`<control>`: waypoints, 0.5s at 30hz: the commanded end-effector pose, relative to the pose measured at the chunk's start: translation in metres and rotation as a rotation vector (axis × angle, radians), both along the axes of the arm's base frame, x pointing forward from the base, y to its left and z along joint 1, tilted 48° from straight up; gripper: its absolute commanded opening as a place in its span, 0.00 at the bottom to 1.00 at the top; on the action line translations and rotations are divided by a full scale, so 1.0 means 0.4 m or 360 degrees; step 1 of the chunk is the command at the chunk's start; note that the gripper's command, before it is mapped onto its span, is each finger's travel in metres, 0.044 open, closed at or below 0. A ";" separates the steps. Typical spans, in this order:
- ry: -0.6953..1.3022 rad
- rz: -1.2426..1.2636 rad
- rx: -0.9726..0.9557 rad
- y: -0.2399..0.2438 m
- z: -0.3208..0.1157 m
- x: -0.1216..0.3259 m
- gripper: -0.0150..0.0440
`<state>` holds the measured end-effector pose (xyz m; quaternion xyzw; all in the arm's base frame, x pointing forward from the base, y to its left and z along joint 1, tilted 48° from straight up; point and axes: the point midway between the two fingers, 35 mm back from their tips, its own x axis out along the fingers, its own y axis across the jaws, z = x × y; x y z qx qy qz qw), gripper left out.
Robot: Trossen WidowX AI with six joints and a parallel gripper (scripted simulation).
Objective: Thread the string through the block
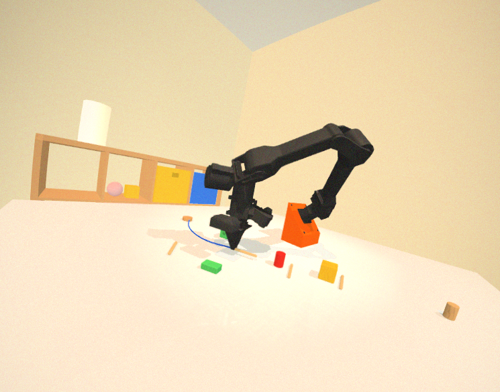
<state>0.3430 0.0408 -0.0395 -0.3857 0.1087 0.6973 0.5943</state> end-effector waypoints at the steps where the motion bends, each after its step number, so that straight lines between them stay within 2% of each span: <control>1: -0.0020 0.0004 -0.0011 -0.014 0.012 0.008 0.25; 15: -0.0020 0.0004 -0.0013 -0.048 0.041 0.009 0.25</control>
